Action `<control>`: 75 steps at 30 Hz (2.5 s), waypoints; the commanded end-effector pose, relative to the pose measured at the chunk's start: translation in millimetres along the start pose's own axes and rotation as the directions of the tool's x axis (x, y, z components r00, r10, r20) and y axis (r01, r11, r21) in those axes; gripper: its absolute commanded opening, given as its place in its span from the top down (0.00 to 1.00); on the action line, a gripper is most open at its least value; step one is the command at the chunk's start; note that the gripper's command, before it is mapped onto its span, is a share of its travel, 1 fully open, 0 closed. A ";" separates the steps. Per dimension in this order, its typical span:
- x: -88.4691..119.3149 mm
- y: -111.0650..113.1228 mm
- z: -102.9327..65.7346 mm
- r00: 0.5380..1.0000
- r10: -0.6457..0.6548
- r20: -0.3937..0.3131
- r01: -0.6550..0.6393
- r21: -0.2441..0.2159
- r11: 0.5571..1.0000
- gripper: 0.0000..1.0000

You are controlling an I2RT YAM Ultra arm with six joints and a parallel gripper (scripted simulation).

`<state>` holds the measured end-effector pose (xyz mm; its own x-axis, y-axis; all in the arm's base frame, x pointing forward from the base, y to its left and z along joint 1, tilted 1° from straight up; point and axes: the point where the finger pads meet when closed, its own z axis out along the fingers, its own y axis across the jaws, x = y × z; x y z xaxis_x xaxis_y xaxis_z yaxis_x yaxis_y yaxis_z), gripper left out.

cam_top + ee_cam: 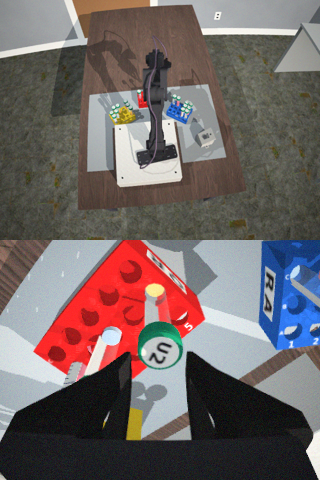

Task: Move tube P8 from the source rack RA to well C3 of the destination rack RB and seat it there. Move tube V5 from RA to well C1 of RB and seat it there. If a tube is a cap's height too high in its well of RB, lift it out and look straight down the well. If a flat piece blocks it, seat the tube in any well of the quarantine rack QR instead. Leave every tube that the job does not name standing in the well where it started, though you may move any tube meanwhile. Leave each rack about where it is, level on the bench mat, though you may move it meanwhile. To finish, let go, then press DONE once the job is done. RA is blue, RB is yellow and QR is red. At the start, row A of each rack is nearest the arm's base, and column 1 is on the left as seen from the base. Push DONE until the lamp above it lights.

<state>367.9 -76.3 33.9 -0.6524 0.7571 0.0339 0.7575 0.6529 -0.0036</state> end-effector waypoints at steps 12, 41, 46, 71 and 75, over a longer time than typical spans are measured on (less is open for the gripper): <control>0.2 0.0 -5.6 1.000 0.002 0.027 -0.001 -0.018 1.000 0.70; -2.0 1.3 2.7 1.000 0.000 0.020 0.000 -0.014 1.000 1.00; -2.0 1.3 2.7 1.000 0.000 0.020 0.000 -0.014 1.000 1.00; -5.6 3.9 -13.1 0.999 0.002 0.042 -0.001 -0.028 1.000 1.00; -5.7 3.7 -17.1 0.999 0.002 0.042 -0.001 -0.028 1.000 1.00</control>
<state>365.9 -75.8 26.6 -0.6524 0.7571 0.0338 0.7575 0.6529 -0.0030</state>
